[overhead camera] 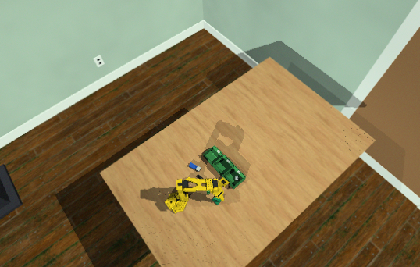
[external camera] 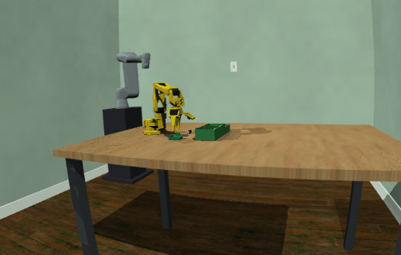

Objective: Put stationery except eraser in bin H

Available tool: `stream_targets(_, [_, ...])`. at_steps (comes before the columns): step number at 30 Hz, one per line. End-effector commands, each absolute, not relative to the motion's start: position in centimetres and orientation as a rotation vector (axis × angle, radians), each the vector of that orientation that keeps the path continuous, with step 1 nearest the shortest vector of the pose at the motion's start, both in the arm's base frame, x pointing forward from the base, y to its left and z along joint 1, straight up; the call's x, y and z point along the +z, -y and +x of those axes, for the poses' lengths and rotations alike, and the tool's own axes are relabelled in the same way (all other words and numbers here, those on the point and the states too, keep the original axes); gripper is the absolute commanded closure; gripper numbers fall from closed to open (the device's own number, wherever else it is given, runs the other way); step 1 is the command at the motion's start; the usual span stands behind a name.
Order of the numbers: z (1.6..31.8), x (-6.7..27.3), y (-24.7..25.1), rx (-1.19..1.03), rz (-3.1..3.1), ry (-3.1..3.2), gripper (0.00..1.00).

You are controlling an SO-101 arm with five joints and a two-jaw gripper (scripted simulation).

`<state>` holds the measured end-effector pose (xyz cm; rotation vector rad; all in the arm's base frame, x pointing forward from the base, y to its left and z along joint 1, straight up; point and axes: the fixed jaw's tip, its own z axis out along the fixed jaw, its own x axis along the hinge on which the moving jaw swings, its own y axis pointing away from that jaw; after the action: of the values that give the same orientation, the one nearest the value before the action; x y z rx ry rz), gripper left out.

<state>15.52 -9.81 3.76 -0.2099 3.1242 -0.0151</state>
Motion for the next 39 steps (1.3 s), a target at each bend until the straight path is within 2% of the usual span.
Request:
stream_targets(1, [15.9,3.7,10.2,-0.049,-0.204,-3.094,0.65])
stream_targets(14, [15.8,0.9,10.2,-0.049,-0.204,-3.094,0.65])
stream_targets(30, [15.8,0.6,10.1,-0.049,-0.204,-3.094,0.65])
stream_targets(35, [15.8,0.6,10.1,-0.049,-0.204,-3.094,0.67])
stream_targets(39, [15.8,0.6,10.1,-0.049,-0.204,-3.094,0.72])
